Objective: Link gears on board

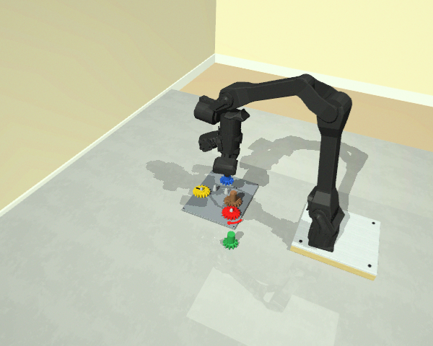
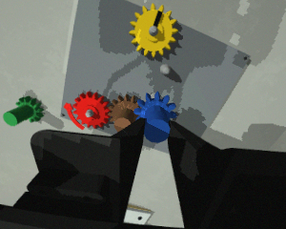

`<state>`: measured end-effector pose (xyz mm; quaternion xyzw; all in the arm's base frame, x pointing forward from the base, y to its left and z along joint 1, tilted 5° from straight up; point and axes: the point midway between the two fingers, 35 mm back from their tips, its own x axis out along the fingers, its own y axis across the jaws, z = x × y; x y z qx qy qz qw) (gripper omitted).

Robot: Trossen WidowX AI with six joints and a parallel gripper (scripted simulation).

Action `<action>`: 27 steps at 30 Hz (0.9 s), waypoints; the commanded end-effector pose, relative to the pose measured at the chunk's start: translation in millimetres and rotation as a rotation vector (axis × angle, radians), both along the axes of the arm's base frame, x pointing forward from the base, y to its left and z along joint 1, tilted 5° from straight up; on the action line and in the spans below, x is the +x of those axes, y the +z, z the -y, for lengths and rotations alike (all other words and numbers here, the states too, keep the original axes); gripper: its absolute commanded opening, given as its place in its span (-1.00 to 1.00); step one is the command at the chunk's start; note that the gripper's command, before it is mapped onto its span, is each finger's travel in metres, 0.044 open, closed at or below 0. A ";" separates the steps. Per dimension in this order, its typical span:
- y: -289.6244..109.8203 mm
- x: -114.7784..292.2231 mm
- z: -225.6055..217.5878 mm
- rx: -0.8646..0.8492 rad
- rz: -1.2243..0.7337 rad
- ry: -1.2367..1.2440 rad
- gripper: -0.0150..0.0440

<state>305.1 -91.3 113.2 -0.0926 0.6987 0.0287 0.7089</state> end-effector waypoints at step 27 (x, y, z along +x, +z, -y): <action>1.2 -0.1 1.0 0.010 0.061 -0.678 -0.49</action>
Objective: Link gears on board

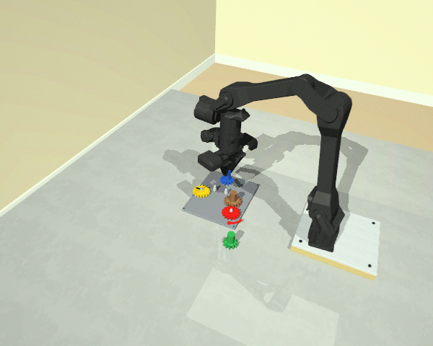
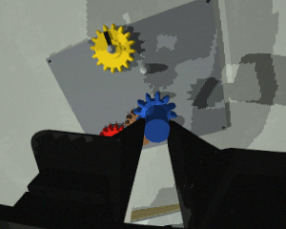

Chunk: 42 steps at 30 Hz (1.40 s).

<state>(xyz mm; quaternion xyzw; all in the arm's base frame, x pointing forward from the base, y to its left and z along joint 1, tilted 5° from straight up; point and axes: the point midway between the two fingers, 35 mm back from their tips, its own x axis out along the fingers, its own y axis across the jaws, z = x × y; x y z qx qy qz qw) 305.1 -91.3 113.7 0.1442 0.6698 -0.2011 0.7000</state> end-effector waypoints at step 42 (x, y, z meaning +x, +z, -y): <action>-43.1 0.6 5.7 0.002 0.032 -0.360 -0.49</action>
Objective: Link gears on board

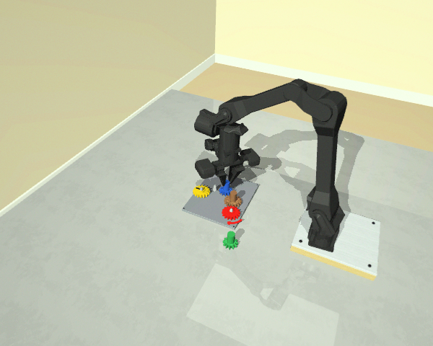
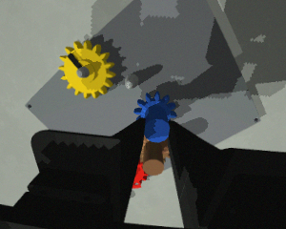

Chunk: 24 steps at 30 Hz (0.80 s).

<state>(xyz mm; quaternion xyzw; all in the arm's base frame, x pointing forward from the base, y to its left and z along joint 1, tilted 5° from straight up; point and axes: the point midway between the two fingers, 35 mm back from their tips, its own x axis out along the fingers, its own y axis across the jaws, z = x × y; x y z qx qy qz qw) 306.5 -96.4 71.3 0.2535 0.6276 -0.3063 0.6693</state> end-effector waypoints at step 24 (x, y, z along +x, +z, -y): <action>-4.9 -0.5 1.0 -0.013 -0.046 0.451 -0.49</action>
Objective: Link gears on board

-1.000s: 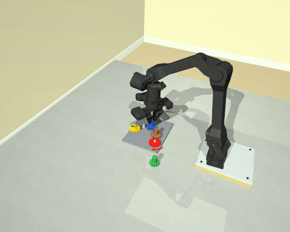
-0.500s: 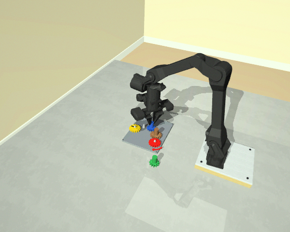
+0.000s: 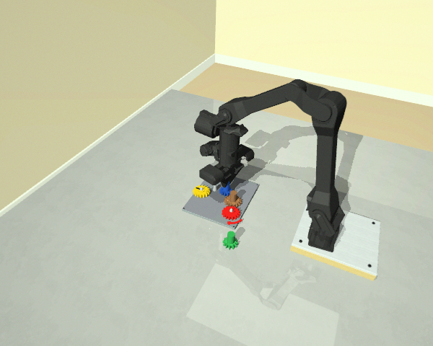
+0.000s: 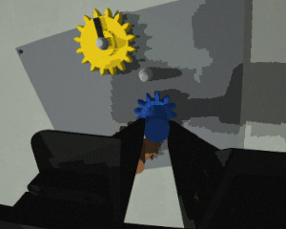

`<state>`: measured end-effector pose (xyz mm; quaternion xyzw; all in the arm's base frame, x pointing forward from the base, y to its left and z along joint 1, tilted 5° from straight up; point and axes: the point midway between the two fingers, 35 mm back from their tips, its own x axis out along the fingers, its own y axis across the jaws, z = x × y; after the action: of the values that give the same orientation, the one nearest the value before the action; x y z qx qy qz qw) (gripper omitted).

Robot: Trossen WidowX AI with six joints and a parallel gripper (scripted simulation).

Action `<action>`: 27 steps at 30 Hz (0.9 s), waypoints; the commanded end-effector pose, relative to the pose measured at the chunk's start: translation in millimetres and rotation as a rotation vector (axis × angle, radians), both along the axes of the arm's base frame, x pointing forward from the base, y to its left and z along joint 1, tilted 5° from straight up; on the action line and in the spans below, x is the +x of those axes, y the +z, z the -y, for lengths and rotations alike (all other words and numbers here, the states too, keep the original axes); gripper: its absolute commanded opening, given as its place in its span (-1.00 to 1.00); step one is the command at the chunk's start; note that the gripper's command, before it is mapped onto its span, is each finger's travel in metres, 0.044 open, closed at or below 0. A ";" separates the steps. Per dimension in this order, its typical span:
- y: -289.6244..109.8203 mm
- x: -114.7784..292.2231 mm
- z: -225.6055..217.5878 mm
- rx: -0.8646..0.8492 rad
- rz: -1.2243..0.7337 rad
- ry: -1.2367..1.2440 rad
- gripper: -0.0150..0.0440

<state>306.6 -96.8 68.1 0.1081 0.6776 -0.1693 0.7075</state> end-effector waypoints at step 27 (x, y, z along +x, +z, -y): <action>-4.1 -0.2 0.5 0.009 0.039 -0.454 -0.49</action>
<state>306.1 -97.4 65.2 0.2615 0.6238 -0.3161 0.6652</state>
